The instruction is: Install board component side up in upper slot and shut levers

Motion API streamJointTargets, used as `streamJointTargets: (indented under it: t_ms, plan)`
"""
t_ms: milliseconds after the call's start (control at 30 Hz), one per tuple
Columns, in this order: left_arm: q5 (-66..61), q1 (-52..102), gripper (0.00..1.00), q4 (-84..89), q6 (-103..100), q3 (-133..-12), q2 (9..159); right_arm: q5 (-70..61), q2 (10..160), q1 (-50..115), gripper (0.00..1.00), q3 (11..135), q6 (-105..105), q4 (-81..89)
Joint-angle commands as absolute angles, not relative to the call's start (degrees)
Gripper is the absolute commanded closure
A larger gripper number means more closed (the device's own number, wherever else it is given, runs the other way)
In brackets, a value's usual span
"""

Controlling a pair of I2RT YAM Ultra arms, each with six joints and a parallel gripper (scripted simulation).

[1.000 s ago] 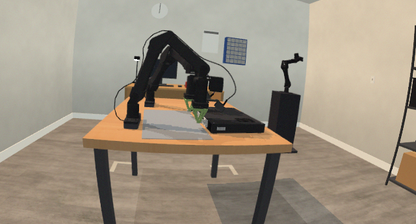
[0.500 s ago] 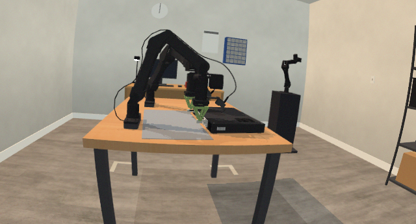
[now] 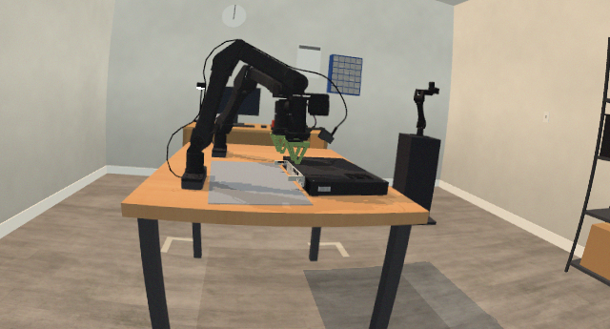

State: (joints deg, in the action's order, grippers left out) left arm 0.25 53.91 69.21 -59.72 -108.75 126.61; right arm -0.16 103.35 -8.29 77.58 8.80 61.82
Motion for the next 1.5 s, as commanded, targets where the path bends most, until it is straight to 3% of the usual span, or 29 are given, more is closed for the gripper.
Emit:
streamJointTargets:
  t_ms: [0, 300, 567, 967, 1233, 1467]
  plan:
    - [1.11, 53.3, 0.36, 74.59, -60.1, -113.63, 126.35, -0.48, 101.97, -8.29, 0.36, 80.24, 8.81, 65.93]
    - [1.56, 54.56, 0.36, 76.37, -60.04, -114.73, 127.1, -0.52, 102.16, -7.84, 0.36, 78.87, 8.63, 66.16]
    - [9.59, 53.33, 0.36, 72.45, -57.77, -110.23, 121.79, -0.52, 102.15, -7.84, 0.36, 78.88, 8.63, 65.43]
    - [29.04, 48.35, 0.36, 61.71, -45.75, -88.79, 94.09, -0.52, 102.15, -7.84, 0.36, 78.88, 8.63, 65.43]
    - [34.56, 42.75, 0.36, 49.51, -31.64, -79.87, 79.7, -0.52, 102.15, -7.84, 0.36, 78.88, 8.63, 65.43]
    - [30.5, 33.05, 0.36, 33.1, -14.91, -71.55, 67.12, -0.52, 102.15, -7.84, 0.36, 78.88, 8.63, 65.43]
